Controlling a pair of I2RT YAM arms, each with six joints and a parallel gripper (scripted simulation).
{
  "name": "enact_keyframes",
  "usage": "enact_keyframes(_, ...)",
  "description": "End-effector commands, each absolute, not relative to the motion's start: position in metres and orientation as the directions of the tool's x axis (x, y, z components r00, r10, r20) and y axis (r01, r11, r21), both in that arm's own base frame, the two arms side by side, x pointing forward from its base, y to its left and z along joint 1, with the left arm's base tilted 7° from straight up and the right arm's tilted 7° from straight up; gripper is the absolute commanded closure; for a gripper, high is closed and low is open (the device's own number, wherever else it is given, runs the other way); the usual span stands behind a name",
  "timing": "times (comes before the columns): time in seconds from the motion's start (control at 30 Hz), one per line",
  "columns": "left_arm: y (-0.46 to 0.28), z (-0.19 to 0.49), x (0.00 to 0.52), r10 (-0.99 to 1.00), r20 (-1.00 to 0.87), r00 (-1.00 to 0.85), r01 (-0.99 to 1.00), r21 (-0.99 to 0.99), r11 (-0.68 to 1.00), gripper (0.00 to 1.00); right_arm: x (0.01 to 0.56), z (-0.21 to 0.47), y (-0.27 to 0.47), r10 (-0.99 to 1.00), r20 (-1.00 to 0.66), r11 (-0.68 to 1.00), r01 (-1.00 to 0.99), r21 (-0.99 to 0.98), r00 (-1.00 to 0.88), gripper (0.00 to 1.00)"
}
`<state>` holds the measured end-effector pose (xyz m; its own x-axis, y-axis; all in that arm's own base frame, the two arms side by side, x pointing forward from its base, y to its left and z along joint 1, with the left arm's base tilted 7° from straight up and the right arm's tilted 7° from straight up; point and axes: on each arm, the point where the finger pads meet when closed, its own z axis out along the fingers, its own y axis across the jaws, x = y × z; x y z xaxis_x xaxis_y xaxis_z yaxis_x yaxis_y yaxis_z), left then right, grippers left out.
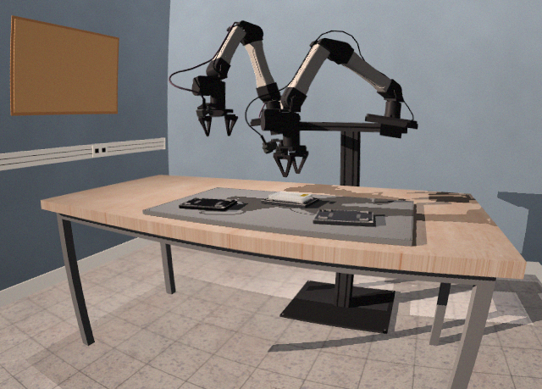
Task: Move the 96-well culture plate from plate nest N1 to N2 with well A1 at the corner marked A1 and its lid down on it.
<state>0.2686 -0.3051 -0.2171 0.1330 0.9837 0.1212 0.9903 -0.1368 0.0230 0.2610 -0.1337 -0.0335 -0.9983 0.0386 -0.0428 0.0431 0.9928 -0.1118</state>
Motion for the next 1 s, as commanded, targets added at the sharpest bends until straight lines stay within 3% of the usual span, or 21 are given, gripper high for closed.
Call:
enact_keyframes(0.0,-0.308,-0.225,0.267,0.984,0.120,0.132,0.991,0.014,-0.135,0.00,0.264,-0.030,-0.133,0.028,-0.052,0.993,0.033,-0.114,-0.998,0.00)
enact_keyframes(0.97,-0.304,-0.267,0.274,0.985,0.109,0.132,0.990,0.027,-0.135,0.00,0.264,-0.030,-0.133,0.028,-0.052,0.993,0.033,-0.114,-0.998,0.00)
